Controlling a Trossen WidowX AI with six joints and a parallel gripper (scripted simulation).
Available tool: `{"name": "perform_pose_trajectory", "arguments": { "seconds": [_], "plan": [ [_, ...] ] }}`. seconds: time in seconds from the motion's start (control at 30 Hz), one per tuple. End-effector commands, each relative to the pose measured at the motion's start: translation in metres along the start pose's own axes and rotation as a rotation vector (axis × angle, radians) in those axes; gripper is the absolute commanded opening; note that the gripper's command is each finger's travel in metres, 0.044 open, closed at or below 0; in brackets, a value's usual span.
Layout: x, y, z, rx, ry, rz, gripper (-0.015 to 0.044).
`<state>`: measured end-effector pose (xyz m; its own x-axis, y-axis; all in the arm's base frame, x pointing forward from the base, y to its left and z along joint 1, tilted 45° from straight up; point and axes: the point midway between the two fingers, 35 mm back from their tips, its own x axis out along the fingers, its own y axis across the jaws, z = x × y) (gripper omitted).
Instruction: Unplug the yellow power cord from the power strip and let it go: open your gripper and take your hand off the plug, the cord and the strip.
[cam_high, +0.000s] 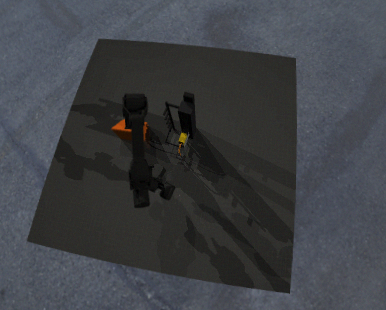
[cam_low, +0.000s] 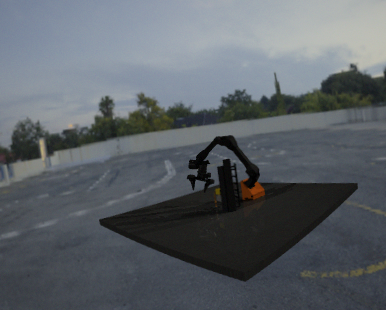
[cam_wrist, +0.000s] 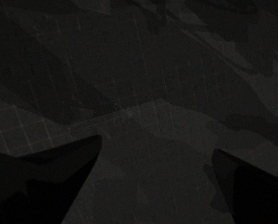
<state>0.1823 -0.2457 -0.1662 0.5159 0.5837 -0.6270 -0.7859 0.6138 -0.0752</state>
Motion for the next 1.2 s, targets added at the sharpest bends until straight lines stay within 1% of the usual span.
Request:
{"name": "perform_pose_trajectory", "arguments": {
  "seconds": [0.0, 0.07, 0.27, 0.57, 0.8, 1.17],
  "plan": [
    [0.0, 0.0, 0.001, 0.014, 0.001, 0.002, 0.0374],
    [-0.001, -0.002, 0.008, 0.13, 0.006, 0.019, 0.0321],
    [-0.005, -0.01, 0.043, 0.66, 0.059, 0.084, 0.0164],
    [-0.007, -0.013, 0.097, 1.453, 0.203, 0.122, 0.016],
    [-0.008, -0.009, 0.139, 2.051, 0.357, 0.075, 0.016],
    [-0.009, 0.002, 0.184, 2.68, 0.548, -0.089, 0.016]
  ]
}}
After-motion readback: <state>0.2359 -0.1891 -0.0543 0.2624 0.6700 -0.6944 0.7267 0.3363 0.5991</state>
